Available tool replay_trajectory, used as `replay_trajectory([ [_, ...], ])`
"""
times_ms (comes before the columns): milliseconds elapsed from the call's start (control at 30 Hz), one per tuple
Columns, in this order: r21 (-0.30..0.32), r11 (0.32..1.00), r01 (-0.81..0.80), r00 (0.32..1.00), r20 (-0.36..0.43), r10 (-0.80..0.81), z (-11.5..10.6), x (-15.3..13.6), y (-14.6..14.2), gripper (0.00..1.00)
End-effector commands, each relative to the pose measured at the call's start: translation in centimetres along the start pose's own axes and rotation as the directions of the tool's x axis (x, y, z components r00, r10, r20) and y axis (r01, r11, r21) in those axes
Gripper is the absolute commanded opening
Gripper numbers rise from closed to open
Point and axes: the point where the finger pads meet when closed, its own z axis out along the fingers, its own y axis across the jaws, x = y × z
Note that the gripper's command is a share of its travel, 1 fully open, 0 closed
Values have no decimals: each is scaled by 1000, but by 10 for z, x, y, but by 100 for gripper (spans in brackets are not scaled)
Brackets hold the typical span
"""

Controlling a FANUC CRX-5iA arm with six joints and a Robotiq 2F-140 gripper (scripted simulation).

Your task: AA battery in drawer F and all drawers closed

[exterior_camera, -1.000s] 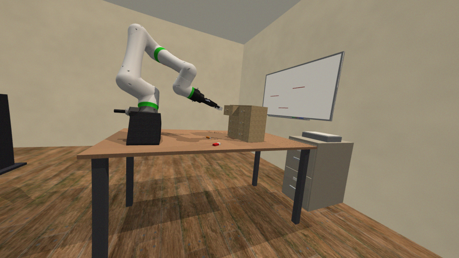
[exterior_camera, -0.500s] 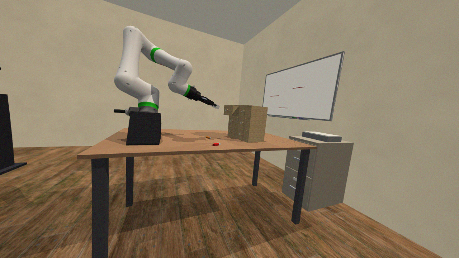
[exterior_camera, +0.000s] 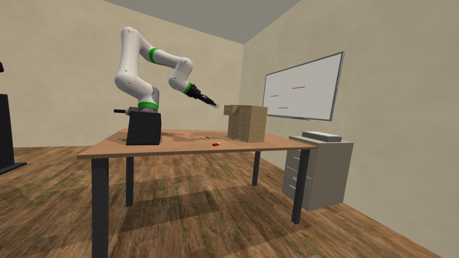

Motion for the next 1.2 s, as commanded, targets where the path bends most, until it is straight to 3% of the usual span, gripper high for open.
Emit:
replay_trajectory([
  [0,0,1000,-1,1000,-19,1,-2,-1,0,20],
  [467,0,1000,-1,970,-244,1,-27,-11,0,20],
  [533,0,1000,-1,970,-244,1,-27,-11,0,20],
  [633,0,1000,-1,948,-317,1,-35,-14,0,20],
  [833,0,1000,-1,869,-495,1,-56,-22,0,20],
  [1033,1,1000,-1,730,-683,1,-82,-32,0,20],
  [1100,1,1000,-1,730,-683,1,-82,-32,0,20],
  [1167,1,1000,0,680,-733,1,-90,-35,0,20],
])
